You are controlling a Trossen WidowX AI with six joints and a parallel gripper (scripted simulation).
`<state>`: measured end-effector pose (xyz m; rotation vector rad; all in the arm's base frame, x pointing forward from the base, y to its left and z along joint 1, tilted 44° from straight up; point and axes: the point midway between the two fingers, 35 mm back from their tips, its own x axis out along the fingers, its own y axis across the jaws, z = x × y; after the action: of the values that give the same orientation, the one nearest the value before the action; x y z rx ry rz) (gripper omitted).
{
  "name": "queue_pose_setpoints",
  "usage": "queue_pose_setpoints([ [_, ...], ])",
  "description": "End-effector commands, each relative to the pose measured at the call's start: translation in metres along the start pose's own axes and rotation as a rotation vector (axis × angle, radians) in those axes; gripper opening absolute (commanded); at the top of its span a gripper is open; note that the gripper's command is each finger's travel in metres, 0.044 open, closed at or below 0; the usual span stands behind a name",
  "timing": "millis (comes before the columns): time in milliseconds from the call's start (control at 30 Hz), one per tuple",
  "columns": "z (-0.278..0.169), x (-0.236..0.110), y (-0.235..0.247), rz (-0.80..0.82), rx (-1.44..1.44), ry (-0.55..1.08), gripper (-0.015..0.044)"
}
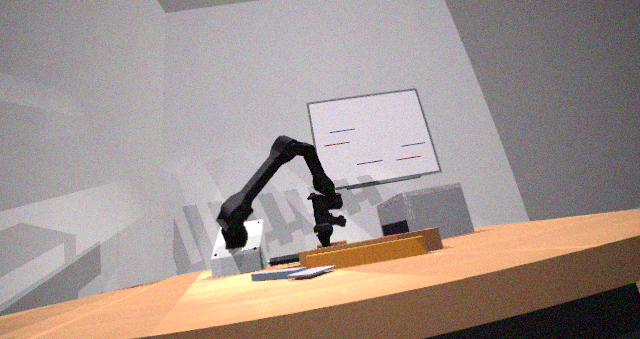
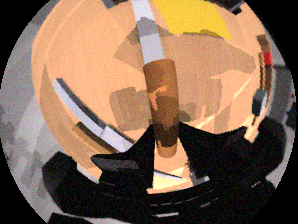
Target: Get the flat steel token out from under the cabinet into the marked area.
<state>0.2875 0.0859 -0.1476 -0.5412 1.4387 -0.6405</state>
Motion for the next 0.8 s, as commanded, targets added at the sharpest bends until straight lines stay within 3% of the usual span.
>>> queue_pose_setpoints([
  [0, 0.007, 0.000, 0.001, 0.004, 0.002, 0.001, 0.0000],
  [767, 0.035, -0.001, 0.000, 0.003, 0.003, 0.000, 0.0000],
])
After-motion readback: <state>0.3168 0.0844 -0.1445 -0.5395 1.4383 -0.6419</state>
